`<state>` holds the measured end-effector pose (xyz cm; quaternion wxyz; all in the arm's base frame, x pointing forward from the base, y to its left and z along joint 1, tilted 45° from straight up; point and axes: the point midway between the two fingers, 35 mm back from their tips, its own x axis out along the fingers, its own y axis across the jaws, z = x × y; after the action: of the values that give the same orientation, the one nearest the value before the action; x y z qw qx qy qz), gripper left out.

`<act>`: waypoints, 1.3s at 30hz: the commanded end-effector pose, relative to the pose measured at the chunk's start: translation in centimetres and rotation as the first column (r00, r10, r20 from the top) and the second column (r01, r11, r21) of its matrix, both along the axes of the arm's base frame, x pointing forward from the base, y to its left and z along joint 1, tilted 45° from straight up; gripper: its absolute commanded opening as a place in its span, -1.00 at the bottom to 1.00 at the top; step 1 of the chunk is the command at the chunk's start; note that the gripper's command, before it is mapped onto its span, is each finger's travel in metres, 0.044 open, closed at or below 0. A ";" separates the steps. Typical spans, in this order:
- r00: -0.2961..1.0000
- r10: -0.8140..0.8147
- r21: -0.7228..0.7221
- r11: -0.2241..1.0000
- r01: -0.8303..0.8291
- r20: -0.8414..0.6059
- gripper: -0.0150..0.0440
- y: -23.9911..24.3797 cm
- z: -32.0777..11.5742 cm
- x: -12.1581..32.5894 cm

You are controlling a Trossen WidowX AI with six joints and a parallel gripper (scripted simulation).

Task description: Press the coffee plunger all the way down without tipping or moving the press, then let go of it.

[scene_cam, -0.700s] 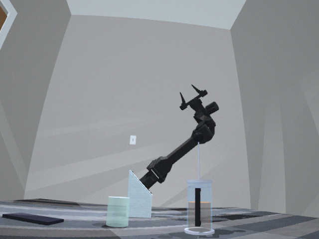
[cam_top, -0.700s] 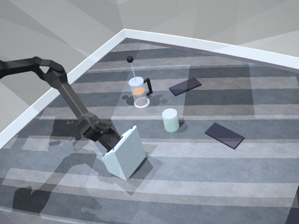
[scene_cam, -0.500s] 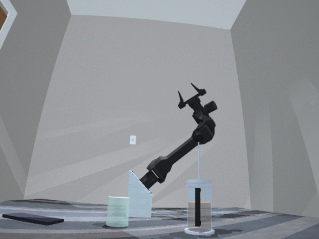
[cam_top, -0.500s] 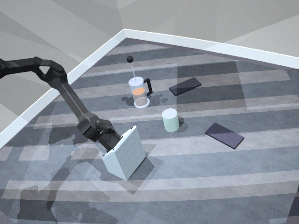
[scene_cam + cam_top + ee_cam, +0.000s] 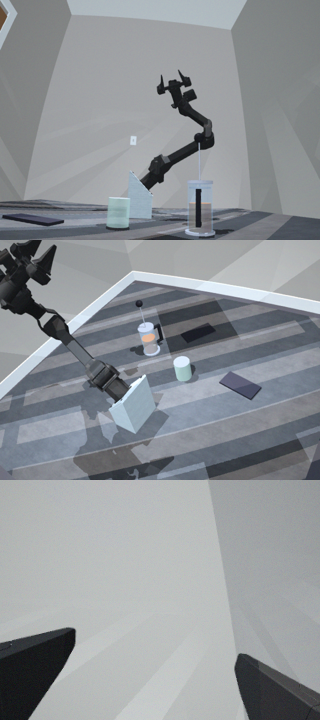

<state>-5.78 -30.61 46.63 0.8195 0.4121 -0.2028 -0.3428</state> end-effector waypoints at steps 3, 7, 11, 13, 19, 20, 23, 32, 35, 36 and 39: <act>0.960 0.272 -0.028 0.961 -0.274 -0.070 1.00 -0.9 -4.6 9.3; 0.895 0.433 -0.034 0.898 -0.439 -0.109 1.00 0.1 -7.5 14.8; 0.802 0.579 -0.041 0.806 -0.590 -0.148 1.00 2.2 -10.5 20.0; 0.745 0.646 -0.044 0.750 -0.660 -0.167 1.00 3.7 -11.9 22.4; 0.543 0.810 -0.054 0.546 -0.836 -0.222 1.00 9.6 -16.2 28.4; 0.505 0.832 -0.056 0.507 -0.860 -0.231 1.00 10.8 -16.9 29.2; 0.384 0.887 -0.061 0.381 -0.922 -0.258 1.00 14.6 -18.9 31.3; 0.263 0.921 -0.055 0.258 -0.965 -0.289 1.00 19.2 -22.2 33.3; 0.264 0.919 -0.053 0.260 -0.964 -0.291 1.00 20.7 -23.8 33.7; 0.266 0.920 -0.054 0.262 -0.964 -0.289 1.00 21.3 -24.4 33.8; 0.270 0.920 -0.056 0.265 -0.963 -0.284 1.00 22.3 -25.3 33.9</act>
<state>27.94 -10.37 23.06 0.9159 0.3226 0.1303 0.2004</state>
